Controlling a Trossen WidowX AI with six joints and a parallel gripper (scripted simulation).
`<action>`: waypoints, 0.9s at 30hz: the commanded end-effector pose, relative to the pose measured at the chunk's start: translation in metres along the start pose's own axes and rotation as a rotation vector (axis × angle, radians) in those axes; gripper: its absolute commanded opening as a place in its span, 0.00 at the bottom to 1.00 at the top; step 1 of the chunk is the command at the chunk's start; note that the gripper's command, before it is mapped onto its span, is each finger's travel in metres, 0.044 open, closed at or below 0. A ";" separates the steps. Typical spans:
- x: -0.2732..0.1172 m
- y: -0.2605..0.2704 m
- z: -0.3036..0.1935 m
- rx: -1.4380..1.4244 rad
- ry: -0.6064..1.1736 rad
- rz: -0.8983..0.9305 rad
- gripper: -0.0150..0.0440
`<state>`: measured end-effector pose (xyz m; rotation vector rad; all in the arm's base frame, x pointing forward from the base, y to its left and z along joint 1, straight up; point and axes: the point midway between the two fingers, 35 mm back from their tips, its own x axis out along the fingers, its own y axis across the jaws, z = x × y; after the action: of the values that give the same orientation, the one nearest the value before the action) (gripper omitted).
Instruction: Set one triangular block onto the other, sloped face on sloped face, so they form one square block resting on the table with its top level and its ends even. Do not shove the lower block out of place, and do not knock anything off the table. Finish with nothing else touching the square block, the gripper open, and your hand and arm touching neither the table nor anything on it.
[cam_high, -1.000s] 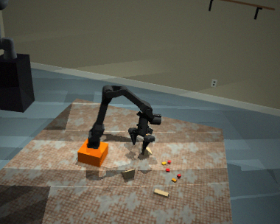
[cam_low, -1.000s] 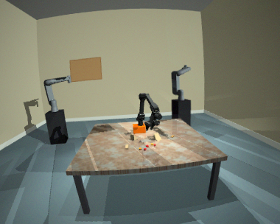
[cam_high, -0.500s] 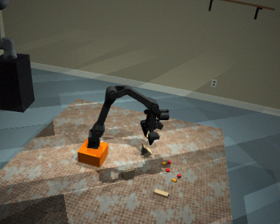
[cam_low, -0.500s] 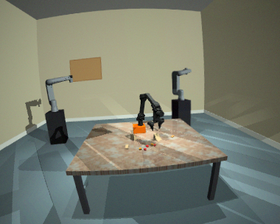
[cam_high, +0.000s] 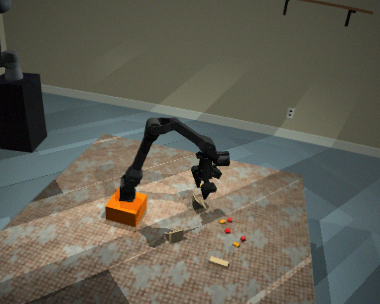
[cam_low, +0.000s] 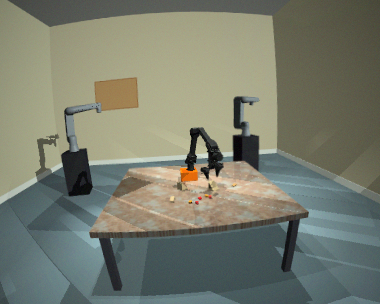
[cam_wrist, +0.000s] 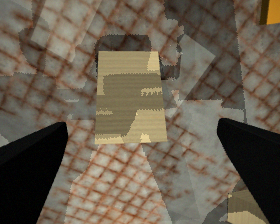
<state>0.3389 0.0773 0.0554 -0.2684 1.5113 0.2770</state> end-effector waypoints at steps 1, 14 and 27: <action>0.010 0.001 -0.001 0.004 0.007 0.005 1.00; 0.031 0.002 -0.001 0.004 0.007 0.006 1.00; 0.053 0.004 -0.002 0.004 0.007 0.006 1.00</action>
<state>0.3398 0.0802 0.0111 -0.2680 1.5116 0.2772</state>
